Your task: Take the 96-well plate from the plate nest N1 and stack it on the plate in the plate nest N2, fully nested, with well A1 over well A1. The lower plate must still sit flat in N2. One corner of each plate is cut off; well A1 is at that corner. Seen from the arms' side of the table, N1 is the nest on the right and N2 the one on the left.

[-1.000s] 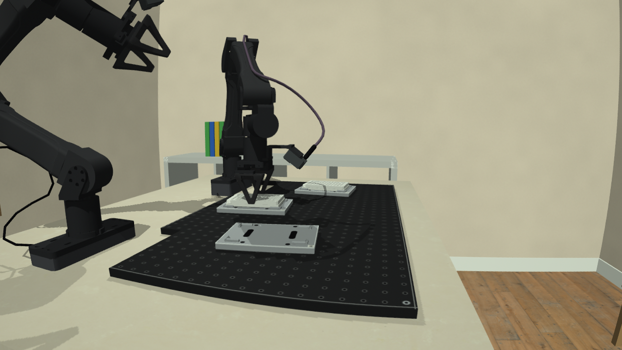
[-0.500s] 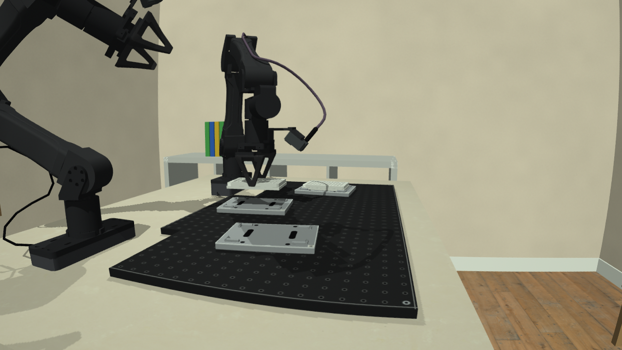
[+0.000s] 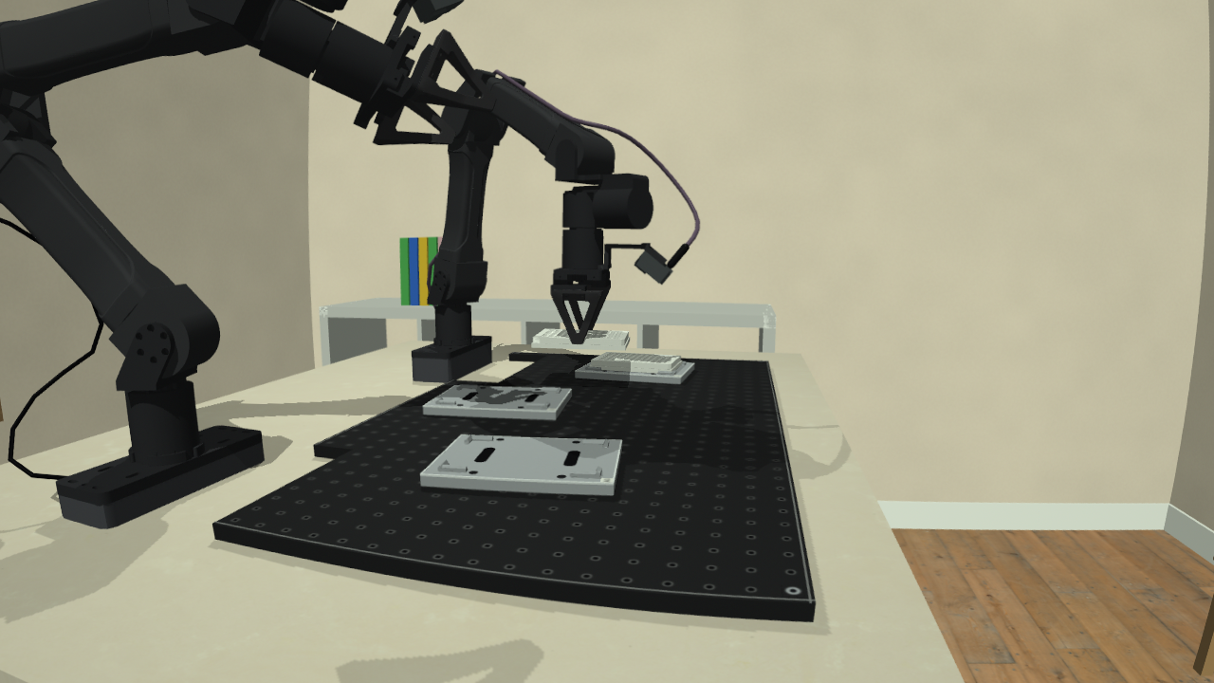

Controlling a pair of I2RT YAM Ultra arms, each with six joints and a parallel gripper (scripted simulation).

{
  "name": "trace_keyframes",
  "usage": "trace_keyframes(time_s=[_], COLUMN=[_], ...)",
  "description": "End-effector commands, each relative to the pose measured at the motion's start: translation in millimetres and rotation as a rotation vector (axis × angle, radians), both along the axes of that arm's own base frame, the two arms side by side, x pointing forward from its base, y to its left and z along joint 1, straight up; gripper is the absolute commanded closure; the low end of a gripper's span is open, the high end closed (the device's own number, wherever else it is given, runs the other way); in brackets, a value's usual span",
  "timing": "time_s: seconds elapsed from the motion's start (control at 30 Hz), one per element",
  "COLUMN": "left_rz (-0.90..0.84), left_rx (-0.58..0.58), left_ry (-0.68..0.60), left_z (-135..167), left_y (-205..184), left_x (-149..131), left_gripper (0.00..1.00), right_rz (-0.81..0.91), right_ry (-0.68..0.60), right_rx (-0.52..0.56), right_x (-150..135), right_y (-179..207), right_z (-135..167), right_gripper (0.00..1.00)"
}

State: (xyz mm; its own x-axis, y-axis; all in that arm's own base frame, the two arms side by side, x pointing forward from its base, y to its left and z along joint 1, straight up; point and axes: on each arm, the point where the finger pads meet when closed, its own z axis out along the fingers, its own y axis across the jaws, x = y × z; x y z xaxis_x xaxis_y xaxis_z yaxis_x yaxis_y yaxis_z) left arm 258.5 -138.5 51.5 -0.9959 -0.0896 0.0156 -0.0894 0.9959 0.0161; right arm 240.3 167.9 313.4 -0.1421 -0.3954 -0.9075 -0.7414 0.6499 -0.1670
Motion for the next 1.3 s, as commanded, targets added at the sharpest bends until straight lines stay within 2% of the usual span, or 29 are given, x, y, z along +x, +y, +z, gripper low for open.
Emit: trace_keyframes(time_s=[0.0, 0.1, 0.17, 0.33, 0.5, 0.67, 0.87, 1.27], left_rz=[-0.097, -0.081, -0.081, -0.044, -0.003, -0.127, -0.213, -0.198], left_rx=[-0.016, -0.016, -0.016, -0.024, -0.028, -0.016, -0.009, -0.01], left_ry=[-0.019, -0.019, -0.019, -0.009, -0.013, -0.022, -0.022, -0.028], left_z=[14, 15, 15, 14, 16, 19, 19, 19], left_y=[21, 44, 44, 84, 110, 111, 109, 110], left_x=[16, 29, 29, 49, 63, 63, 64, 65], left_gripper=[0.21, 0.21, 0.21, 0.21, 0.21, 0.21, 0.21, 0.21], right_rz=[-0.131, -0.097, -0.097, 0.027, 0.156, 0.177, 0.178, 0.174], right_ry=[-0.151, -0.144, -0.144, -0.114, -0.07, -0.052, -0.062, -0.068], right_rx=[0.103, 0.131, 0.131, 0.176, 0.177, 0.155, 0.171, 0.166], right_x=[45, 47, 47, 17, -33, -39, -39, -37], right_y=[27, 60, 60, 133, 183, 186, 187, 185], right_z=[18, 0, 0, -38, -77, -87, -78, -78], right_gripper=[0.0, 0.0, 0.0, 0.0, 0.0, 0.0, 0.0, 0.0])
